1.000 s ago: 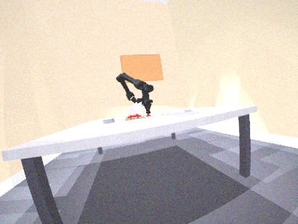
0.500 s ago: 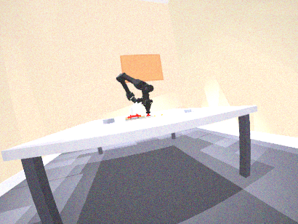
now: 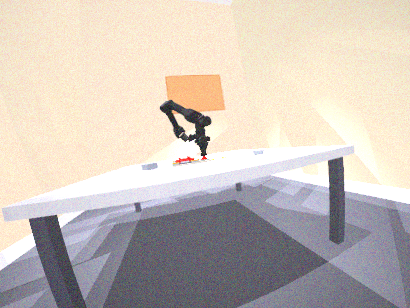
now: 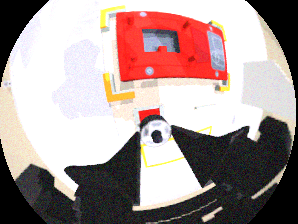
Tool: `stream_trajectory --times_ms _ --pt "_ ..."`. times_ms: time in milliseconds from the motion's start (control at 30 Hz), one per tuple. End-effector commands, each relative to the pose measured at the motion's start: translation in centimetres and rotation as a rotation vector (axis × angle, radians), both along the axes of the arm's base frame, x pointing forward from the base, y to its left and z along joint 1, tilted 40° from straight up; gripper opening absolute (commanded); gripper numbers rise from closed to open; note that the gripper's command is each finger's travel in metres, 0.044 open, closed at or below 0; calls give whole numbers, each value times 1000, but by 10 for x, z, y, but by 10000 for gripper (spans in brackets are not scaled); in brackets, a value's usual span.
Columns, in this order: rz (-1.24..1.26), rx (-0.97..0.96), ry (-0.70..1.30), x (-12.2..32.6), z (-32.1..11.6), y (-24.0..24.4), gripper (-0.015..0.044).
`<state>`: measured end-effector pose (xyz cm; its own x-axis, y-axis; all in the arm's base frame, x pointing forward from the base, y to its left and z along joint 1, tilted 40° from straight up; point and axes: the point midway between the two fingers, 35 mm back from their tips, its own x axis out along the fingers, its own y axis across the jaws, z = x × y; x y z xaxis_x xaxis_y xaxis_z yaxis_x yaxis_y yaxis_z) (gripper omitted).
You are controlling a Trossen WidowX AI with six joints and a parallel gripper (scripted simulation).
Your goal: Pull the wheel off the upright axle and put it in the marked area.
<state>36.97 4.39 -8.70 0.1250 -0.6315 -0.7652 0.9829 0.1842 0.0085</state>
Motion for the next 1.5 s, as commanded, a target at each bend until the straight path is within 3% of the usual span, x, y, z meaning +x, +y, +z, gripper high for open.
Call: stream_trajectory --times_ms 0,1467 --pt "2 0 2 -1 2 3 0" --pt "6 1 -1 -3 13 12 0"
